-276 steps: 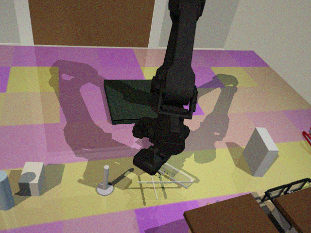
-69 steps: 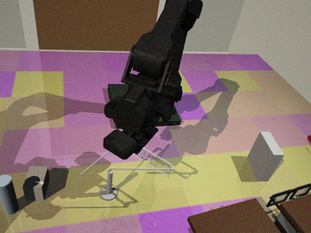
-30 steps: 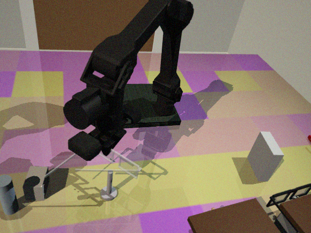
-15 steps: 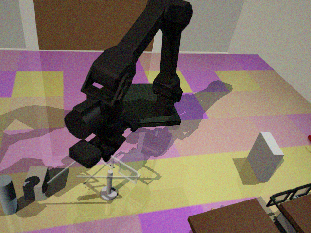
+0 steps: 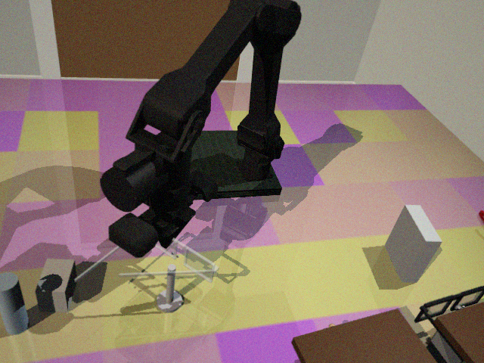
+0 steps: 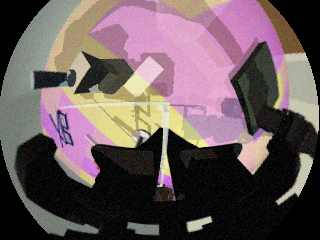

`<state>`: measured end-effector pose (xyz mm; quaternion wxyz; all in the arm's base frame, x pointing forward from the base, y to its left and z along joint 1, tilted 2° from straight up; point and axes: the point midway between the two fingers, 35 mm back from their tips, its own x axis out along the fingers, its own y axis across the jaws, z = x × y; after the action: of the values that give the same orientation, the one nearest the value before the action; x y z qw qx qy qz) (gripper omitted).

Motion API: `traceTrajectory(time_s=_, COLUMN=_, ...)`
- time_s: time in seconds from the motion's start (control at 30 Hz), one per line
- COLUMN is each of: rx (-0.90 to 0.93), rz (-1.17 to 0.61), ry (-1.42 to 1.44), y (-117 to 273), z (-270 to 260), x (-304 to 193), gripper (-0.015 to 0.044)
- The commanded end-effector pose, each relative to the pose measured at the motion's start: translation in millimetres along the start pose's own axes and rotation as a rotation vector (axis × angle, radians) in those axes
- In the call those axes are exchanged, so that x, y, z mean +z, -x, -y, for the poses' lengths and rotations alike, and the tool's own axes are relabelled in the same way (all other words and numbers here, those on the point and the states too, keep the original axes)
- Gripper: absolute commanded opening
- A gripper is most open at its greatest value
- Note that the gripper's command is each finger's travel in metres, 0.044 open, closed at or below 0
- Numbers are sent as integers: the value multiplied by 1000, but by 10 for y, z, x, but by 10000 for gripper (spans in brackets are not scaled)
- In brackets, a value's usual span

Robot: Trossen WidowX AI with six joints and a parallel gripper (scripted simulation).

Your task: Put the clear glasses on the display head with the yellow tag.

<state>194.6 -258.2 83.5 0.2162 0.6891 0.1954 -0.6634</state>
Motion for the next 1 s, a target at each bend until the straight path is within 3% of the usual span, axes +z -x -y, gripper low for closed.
traceTrajectory(time_s=0.0, rx=4, rz=-1, ry=4, y=12, z=32, x=21, gripper=0)
traceTrajectory(time_s=0.97, rx=2, rz=1, ry=4, y=9, z=178, x=199, gripper=0)
